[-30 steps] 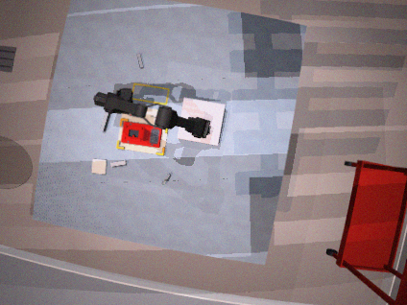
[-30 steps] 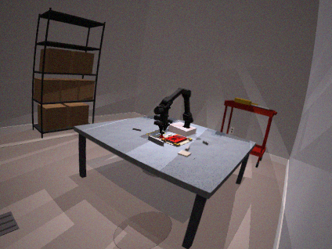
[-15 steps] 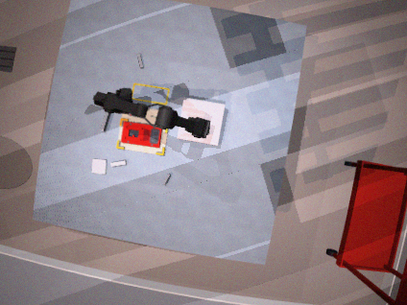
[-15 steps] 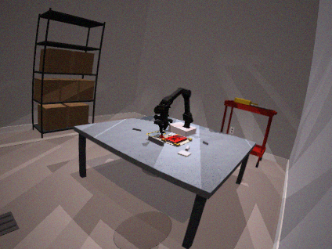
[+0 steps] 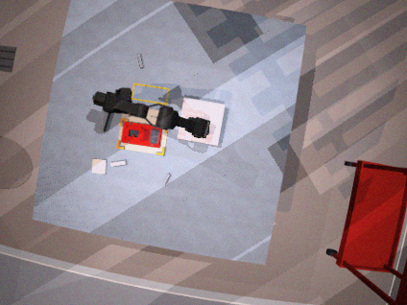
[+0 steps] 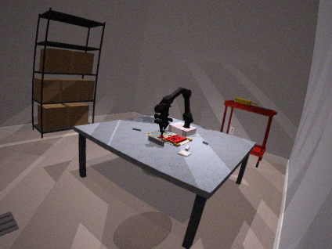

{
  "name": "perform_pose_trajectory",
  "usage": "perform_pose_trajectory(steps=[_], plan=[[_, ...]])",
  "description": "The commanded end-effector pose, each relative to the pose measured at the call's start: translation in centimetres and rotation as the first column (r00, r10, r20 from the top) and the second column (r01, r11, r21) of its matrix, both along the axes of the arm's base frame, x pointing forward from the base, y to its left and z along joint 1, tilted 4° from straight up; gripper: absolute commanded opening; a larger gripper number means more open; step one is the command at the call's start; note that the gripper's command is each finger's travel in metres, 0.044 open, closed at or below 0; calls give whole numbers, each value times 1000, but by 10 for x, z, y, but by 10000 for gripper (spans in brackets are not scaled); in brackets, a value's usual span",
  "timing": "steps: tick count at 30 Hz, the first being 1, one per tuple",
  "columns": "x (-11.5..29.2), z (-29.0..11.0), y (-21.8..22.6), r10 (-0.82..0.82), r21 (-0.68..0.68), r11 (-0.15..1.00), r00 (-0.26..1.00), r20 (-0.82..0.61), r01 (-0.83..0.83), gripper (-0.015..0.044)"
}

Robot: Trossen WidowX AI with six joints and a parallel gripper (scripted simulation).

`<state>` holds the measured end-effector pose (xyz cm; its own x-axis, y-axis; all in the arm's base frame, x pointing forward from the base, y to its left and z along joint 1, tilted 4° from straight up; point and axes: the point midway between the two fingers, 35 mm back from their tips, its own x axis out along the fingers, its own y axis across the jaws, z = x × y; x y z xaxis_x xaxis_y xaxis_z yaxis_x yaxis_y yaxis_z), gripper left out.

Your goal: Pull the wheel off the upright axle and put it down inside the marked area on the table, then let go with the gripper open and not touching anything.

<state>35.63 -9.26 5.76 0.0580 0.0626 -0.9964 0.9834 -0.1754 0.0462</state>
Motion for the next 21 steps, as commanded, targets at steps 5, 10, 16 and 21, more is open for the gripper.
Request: perform_pose_trajectory(steps=[5,10,16,21], plan=[[0,3,-1,1,-3,1000,1000,1,-1,0],[0,5,-1,1,-4,1000,1000,1,-1,0],[-1,9,-1,0,-4,1000,1000,1,0,0],[-2,27,-2,0,-4,1000,1000,1,0,0]])
